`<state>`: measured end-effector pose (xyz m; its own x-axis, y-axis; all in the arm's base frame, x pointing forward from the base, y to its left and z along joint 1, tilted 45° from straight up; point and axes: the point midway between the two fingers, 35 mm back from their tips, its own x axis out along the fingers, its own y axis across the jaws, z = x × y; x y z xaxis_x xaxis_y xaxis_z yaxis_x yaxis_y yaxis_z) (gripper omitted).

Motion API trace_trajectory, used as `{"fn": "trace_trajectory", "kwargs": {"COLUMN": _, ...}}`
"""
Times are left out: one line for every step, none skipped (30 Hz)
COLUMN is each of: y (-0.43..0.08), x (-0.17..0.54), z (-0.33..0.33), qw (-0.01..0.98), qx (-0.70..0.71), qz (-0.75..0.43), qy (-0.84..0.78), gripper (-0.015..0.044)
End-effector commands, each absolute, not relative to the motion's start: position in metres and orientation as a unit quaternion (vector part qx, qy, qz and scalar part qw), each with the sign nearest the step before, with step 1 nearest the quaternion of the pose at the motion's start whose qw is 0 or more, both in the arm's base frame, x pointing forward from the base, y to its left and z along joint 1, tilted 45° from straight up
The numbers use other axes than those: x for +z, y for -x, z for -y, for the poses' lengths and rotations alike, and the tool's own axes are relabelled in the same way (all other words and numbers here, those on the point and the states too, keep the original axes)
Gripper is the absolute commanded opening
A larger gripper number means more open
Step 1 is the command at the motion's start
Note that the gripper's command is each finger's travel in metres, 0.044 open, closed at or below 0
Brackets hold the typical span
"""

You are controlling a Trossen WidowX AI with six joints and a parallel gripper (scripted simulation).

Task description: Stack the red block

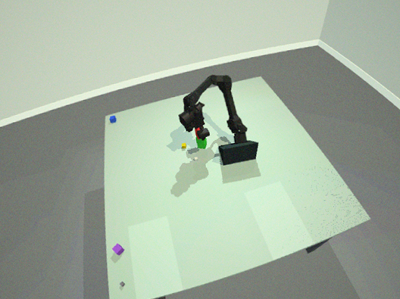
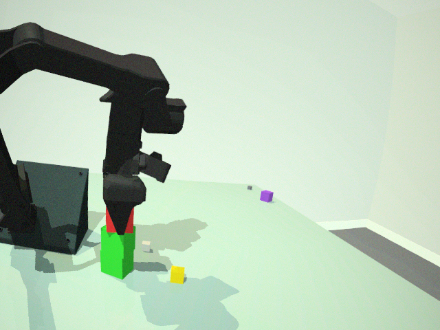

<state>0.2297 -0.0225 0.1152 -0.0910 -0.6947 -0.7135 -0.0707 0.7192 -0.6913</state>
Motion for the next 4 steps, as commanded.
{"fn": "trace_trajectory", "kwargs": {"y": -0.2299, "x": 0.1151, "z": 0.0224, "qw": 0.616, "qx": -0.254, "qz": -0.693, "qy": 0.276, "gripper": 0.0440}}
{"fn": "trace_trajectory", "kwargs": {"y": -0.2299, "x": 0.1151, "z": 0.0224, "qw": 0.616, "qx": -0.254, "qz": -0.693, "qy": 0.276, "gripper": 0.0440}}
{"fn": "trace_trajectory", "kwargs": {"y": -0.2299, "x": 0.1151, "z": 0.0224, "qw": 0.616, "qx": -0.254, "qz": -0.693, "qy": 0.276, "gripper": 0.0440}}
{"fn": "trace_trajectory", "kwargs": {"y": -0.2299, "x": 0.1151, "z": 0.0224, "qw": 0.616, "qx": -0.254, "qz": -0.693, "qy": 0.276, "gripper": 0.0440}}
